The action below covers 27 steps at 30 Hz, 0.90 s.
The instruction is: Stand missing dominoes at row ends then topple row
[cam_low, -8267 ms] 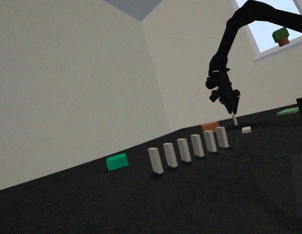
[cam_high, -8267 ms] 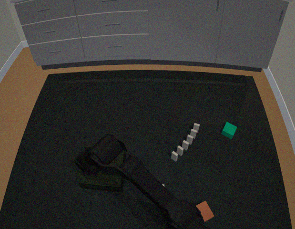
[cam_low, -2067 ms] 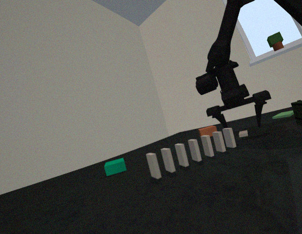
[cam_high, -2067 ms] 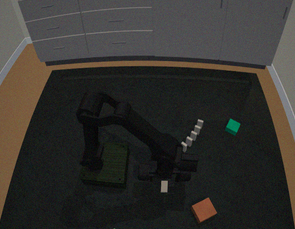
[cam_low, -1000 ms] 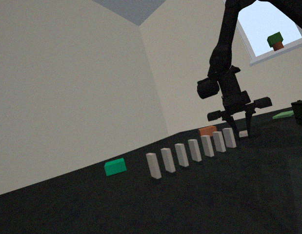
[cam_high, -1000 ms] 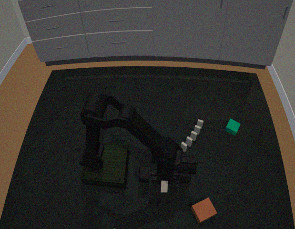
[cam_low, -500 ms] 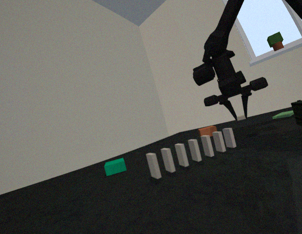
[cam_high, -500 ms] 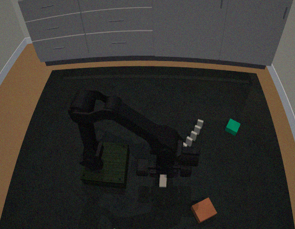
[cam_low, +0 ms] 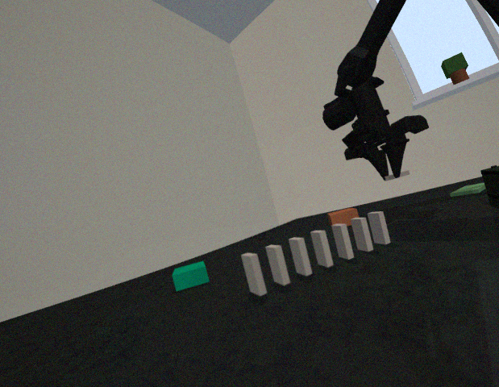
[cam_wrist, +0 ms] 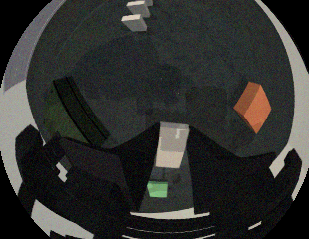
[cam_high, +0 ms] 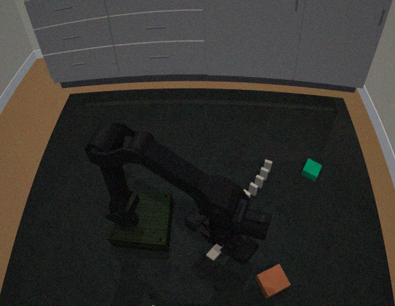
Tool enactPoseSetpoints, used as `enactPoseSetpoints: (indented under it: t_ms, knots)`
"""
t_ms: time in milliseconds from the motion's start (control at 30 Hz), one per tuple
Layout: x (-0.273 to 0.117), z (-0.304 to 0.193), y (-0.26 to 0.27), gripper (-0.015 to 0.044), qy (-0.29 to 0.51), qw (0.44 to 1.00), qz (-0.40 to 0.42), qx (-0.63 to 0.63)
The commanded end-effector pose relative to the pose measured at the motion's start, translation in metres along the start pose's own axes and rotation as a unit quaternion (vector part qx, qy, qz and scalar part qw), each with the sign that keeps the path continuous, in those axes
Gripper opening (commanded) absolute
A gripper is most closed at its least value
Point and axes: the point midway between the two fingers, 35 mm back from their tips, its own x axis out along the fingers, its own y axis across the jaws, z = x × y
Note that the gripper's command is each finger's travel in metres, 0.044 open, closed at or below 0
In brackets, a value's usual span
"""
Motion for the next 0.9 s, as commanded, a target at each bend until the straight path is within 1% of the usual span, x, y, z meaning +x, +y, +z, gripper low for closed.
enactPoseSetpoints:
  t_ms: [0, 433, 867]
  knots:
    - [0.001, -0.041, -0.026, 0.0107, 0.004, 0.959, 0.001, 0.282]
    - [0.001, -0.042, -0.027, 0.0107, 0.002, 0.956, 0.000, 0.292]
    - [0.038, -0.032, -0.066, 0.0107, -0.132, 0.928, -0.036, 0.347]
